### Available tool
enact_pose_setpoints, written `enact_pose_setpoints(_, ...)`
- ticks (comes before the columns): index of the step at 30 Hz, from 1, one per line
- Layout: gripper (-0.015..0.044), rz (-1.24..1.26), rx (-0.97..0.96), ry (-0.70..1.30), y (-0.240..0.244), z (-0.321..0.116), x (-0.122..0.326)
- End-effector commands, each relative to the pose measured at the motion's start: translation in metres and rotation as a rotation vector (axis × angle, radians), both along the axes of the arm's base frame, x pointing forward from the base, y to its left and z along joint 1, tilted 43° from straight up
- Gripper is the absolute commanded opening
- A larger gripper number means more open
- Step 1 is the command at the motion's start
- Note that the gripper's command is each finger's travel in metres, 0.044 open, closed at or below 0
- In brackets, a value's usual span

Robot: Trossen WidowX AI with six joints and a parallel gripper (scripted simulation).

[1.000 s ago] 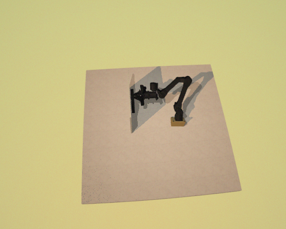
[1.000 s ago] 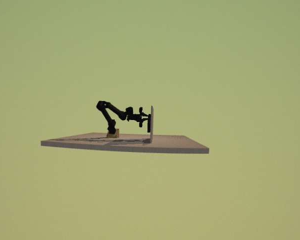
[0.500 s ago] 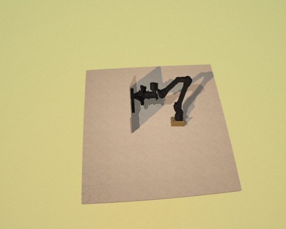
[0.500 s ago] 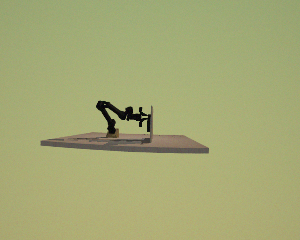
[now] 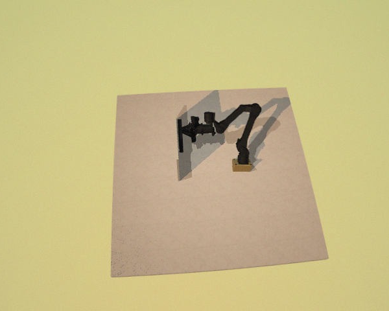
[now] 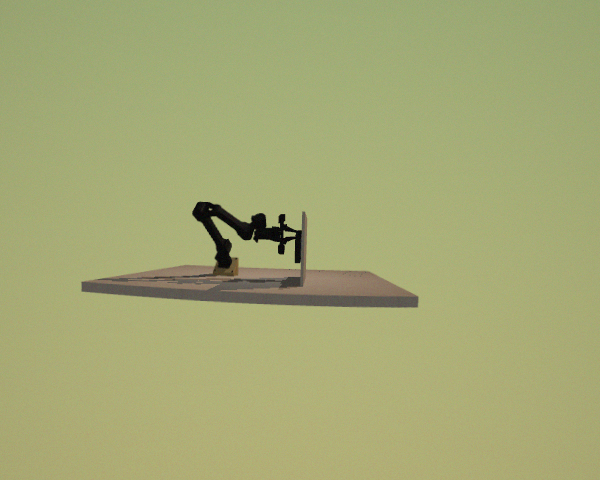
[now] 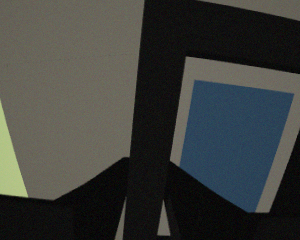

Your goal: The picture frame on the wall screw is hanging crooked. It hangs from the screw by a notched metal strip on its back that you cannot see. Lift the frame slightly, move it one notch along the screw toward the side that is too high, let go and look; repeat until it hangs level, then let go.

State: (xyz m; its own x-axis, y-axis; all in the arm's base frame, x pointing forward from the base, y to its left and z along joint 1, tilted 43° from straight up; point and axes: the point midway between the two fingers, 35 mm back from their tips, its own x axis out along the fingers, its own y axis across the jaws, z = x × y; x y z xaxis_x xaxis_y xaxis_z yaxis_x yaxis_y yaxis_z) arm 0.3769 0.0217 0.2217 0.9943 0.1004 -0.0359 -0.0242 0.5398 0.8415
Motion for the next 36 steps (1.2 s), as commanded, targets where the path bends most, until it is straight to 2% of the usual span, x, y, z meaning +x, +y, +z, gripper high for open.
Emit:
enact_pose_setpoints(1,0.0000,-0.002,-0.025,-0.001,-0.0001,0.0001,0.0000)
enact_pose_setpoints(33,0.0000,0.004,-0.193,-0.019,0.0017,0.0014,-0.0003)
enact_pose_setpoints(36,0.0079,0.006,-0.171,-0.018,0.0017,0.0014,-0.0003)
